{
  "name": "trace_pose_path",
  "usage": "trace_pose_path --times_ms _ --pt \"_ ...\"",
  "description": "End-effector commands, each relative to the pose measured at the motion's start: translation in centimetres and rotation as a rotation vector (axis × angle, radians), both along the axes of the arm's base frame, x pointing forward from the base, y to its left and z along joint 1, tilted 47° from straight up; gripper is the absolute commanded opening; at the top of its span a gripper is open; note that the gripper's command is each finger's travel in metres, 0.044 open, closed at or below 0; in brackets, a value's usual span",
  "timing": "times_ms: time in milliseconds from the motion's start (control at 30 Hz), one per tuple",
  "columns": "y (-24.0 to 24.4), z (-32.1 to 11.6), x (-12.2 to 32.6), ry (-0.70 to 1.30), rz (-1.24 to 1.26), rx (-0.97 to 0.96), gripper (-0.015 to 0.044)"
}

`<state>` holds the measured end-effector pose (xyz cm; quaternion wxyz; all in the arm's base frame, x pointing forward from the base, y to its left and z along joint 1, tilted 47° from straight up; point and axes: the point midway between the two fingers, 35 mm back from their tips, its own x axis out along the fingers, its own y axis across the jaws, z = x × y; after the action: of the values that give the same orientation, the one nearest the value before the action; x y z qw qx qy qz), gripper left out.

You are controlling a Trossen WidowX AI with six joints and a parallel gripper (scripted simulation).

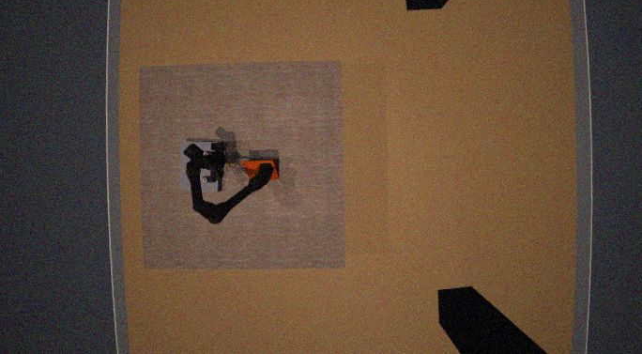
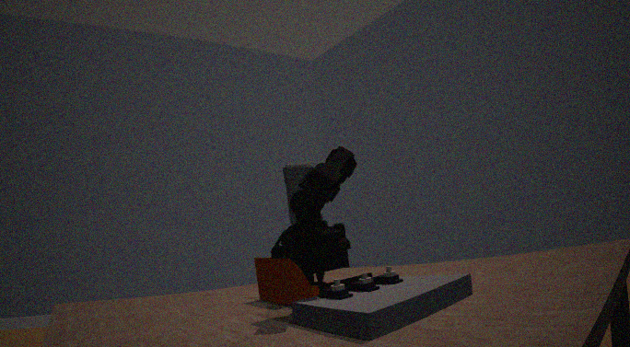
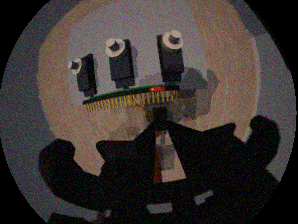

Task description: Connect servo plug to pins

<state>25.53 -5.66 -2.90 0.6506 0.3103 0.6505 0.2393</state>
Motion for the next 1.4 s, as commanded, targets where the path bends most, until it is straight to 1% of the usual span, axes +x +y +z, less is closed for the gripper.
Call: trace_pose_path --times_ms 0,1233,1367 --pt "-0.1 0.1 0.6 -0.001 -0.008 0.004 0.0" --pt "-0.3 0.2 2.7 -0.002 -0.008 0.004 0.0" --pt "-0.2 0.1 2.4 -0.002 -0.008 0.004 0.0105"
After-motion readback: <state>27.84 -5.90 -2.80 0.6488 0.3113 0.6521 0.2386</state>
